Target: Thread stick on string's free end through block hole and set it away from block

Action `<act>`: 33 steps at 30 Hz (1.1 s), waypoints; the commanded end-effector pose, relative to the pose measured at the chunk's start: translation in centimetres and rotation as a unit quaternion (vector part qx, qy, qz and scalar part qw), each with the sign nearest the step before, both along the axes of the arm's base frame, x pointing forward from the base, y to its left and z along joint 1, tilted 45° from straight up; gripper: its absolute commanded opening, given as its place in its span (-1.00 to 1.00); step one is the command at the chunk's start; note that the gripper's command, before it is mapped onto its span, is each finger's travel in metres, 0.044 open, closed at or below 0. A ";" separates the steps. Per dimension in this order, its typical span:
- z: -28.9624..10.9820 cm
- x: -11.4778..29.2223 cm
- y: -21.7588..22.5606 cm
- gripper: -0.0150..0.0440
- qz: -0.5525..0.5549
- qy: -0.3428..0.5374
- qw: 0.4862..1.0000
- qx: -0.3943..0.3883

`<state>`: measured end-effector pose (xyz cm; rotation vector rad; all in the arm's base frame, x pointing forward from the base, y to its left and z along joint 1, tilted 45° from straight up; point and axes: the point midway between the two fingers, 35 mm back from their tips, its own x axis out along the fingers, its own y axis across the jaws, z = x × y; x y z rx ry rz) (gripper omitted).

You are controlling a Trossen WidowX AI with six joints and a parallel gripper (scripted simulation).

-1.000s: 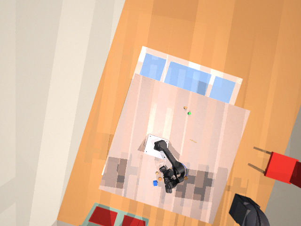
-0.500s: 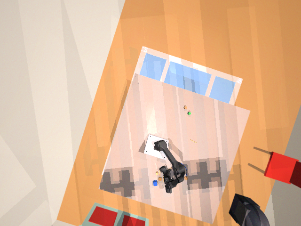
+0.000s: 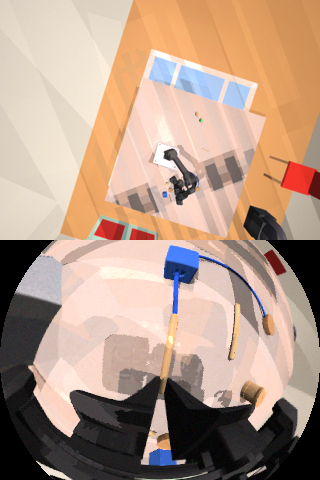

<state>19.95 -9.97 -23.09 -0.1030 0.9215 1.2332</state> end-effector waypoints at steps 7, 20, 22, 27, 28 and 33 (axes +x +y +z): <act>0.0 0.0 0.0 -0.22 0.000 0.000 1.000 0.000; 5.7 0.4 -5.7 0.22 -0.002 -0.002 1.000 -0.003; 5.7 0.4 -5.7 0.22 -0.002 -0.002 1.000 -0.003; 5.6 0.8 -5.9 0.40 -0.005 -0.007 1.000 -0.009; 5.6 0.8 -5.9 0.49 -0.005 -0.007 1.000 -0.009; 6.5 0.8 -6.7 0.93 -0.005 -0.006 1.000 -0.009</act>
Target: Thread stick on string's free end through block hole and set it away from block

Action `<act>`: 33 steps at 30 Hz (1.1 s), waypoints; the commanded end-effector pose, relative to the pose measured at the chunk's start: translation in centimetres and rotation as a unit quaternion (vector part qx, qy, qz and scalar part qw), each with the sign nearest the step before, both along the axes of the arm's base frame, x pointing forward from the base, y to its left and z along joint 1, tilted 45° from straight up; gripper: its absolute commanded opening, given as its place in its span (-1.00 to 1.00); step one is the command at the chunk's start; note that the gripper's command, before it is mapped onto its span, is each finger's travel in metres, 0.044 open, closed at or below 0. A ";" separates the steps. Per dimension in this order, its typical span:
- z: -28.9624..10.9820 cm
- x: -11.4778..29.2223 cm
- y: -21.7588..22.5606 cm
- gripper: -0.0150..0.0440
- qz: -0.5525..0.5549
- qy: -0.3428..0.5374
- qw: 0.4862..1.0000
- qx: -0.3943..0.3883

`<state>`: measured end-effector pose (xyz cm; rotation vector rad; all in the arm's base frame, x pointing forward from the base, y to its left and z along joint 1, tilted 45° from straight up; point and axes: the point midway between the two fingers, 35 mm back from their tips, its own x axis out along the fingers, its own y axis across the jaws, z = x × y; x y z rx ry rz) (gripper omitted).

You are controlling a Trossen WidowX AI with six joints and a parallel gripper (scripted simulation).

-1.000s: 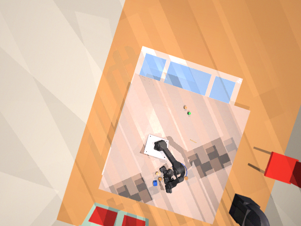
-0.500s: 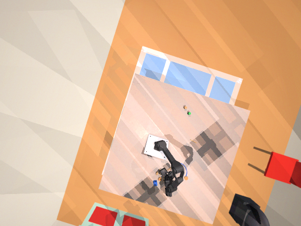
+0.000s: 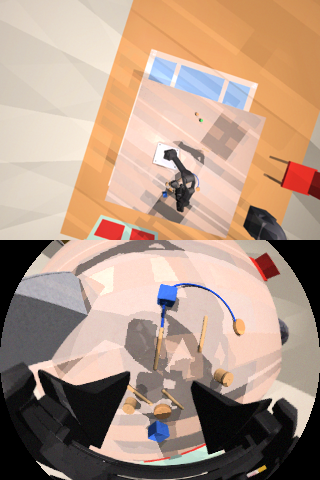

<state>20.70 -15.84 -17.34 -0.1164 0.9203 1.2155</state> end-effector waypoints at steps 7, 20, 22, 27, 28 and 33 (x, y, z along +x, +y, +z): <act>1.6 0.1 -1.6 1.00 -0.001 0.000 1.000 -0.001; 1.5 0.2 -1.6 1.00 -0.003 -0.002 1.000 -0.004; 1.5 0.2 -1.6 1.00 -0.003 -0.002 1.000 -0.004; 1.5 0.2 -1.6 1.00 -0.003 -0.002 1.000 -0.004; 1.5 0.2 -1.6 1.00 -0.003 -0.002 1.000 -0.004; 1.5 0.2 -1.6 1.00 -0.003 -0.002 1.000 -0.004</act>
